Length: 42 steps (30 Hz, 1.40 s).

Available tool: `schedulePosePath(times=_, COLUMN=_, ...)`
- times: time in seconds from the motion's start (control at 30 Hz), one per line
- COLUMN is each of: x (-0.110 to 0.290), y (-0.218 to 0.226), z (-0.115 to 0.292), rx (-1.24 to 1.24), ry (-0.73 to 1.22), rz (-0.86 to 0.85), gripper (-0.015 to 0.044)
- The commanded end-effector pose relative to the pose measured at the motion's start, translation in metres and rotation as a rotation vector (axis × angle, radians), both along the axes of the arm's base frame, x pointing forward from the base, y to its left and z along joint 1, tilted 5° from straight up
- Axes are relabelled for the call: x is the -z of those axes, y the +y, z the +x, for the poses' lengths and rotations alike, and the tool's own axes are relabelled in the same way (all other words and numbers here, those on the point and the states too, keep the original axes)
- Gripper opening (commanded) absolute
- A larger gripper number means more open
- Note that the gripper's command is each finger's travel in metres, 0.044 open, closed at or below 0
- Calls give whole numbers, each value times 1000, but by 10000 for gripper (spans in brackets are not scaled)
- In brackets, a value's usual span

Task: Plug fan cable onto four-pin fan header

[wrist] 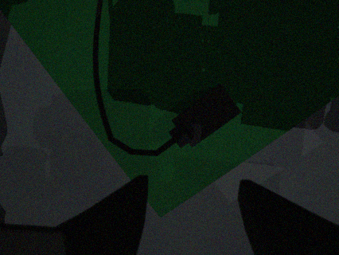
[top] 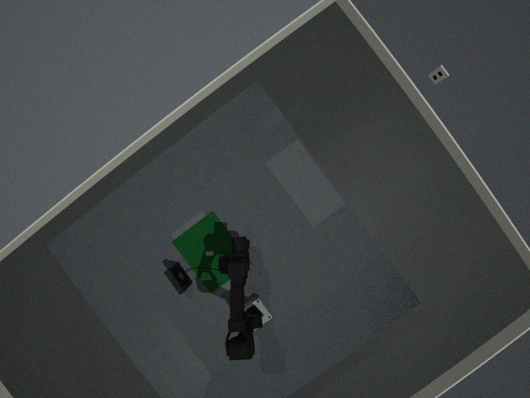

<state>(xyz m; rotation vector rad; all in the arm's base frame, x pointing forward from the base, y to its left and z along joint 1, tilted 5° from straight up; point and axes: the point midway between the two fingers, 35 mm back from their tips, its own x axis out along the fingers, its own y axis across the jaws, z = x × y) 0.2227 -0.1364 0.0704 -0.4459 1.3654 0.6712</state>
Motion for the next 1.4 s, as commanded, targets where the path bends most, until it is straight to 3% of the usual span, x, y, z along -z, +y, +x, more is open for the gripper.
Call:
schedulePosePath(times=0.0, x=-5, y=-3, z=4, rx=40, ry=-1, rz=-74, gripper=205)
schedulePosePath(times=0.2, x=-18, y=-9, z=13, rx=123, ry=-24, rz=-200, gripper=205)
schedulePosePath(times=0.27, x=-13, y=-6, z=10, rx=92, ry=-14, rz=-154, gripper=205)
schedulePosePath(times=0.43, x=-19, y=-6, z=12, rx=145, ry=-10, rz=-159, gripper=336)
schedulePosePath(times=0.57, x=-54, y=7, z=19, rx=442, ry=10, rz=-152, gripper=440)
schedulePosePath(times=0.77, x=-102, y=28, z=20, rx=856, ry=26, rz=-130, gripper=440)
schedulePosePath(times=0.97, x=-104, y=29, z=20, rx=868, ry=27, rz=-129, gripper=440)
schedulePosePath(times=1.37, x=-4, y=25, z=30, rx=868, ry=27, rz=-129, gripper=440)
